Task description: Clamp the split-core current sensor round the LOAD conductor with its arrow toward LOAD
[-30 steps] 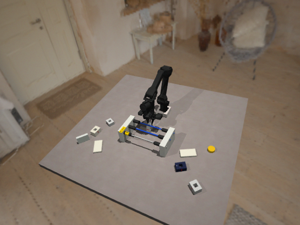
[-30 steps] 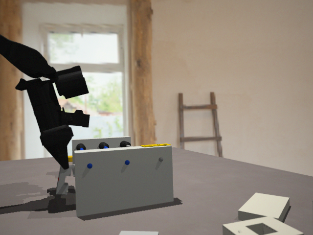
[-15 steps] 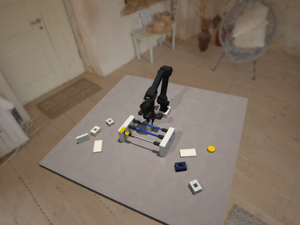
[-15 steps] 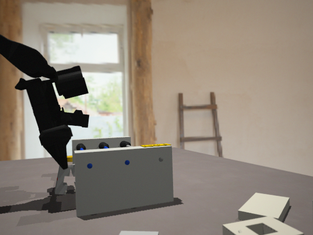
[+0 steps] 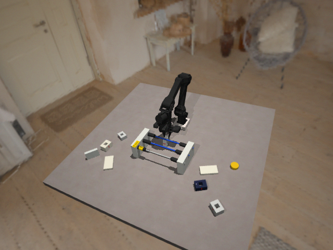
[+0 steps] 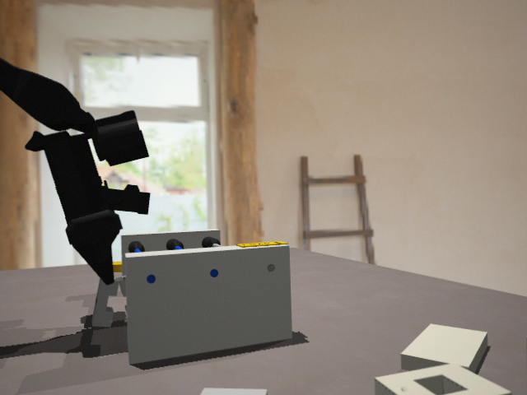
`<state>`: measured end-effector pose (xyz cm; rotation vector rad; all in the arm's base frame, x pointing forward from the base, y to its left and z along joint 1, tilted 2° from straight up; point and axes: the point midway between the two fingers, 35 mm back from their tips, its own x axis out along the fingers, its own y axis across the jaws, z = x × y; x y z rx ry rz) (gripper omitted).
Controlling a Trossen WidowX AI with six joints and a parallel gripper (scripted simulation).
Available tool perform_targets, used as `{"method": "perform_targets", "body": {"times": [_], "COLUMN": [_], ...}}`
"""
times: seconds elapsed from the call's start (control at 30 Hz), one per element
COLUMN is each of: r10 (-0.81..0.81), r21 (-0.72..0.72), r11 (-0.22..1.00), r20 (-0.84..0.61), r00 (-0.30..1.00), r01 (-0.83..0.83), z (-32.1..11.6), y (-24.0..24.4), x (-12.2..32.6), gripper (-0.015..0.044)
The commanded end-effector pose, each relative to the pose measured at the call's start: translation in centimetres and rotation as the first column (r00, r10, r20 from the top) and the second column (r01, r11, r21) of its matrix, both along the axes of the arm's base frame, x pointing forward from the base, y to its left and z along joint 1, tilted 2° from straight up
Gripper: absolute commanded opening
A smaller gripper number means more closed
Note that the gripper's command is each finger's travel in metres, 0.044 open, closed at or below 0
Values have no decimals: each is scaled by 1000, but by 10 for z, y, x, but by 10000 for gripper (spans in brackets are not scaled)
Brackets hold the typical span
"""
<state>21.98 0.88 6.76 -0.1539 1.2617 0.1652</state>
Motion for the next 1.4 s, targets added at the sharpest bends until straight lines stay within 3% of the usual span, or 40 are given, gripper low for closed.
{"method": "perform_targets", "body": {"times": [0.0, 1.37], "r10": [-5, -2], "r21": [1, 0], "r11": [1000, 1000], "r20": [5, 1], "r00": [1000, 1000], "r01": [5, 2], "z": [2, 1], "y": [0, -2], "x": [1, -14], "gripper": [0, 0]}}
